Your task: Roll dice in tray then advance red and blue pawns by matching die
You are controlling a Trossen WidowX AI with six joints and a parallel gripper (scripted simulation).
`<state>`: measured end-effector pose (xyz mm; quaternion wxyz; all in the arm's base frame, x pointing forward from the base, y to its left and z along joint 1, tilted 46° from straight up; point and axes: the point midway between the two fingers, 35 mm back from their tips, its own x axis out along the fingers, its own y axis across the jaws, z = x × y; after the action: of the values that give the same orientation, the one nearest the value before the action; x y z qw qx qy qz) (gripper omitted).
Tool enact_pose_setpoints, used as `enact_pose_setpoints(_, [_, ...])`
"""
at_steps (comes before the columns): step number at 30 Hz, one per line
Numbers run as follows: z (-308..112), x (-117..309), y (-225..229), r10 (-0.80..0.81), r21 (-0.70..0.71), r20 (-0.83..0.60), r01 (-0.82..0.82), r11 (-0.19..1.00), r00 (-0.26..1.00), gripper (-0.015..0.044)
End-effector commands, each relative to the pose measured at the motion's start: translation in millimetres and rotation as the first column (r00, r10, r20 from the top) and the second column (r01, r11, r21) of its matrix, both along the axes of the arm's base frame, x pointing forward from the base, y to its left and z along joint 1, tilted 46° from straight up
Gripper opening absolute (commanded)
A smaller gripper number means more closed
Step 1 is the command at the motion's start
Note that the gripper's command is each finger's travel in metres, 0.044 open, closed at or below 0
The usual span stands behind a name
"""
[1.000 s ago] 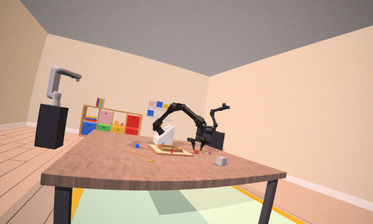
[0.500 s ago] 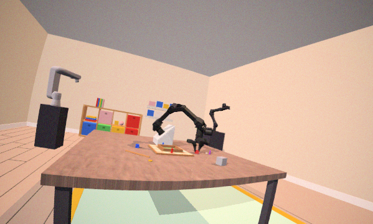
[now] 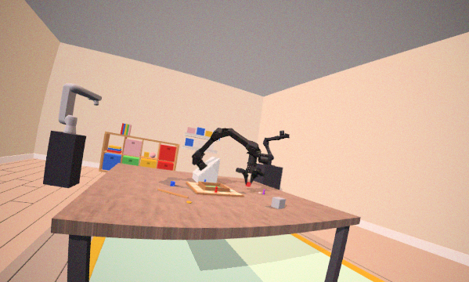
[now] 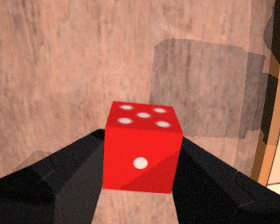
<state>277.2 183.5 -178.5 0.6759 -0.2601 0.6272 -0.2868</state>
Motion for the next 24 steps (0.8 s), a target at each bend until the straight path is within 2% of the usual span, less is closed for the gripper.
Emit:
enact_pose_setpoints(1, [28, 1, 27, 0.003, 0.024, 0.015, -0.004, 1.000, 1.000, 0.0000])
enact_pose_setpoints(6, [56, -5, 48, 0.000, 0.022, 0.016, 0.000, 1.000, 1.000, 0.0000])
enact_pose_setpoints(11, [59, -4, 47, 0.013, 0.021, 0.003, -0.013, 1.000, 1.000, 0.0000])
enact_pose_setpoints(24, [91, 10, 12, 0.262, 0.043, -0.249, -0.260, 0.965, 0.933, 0.0000])
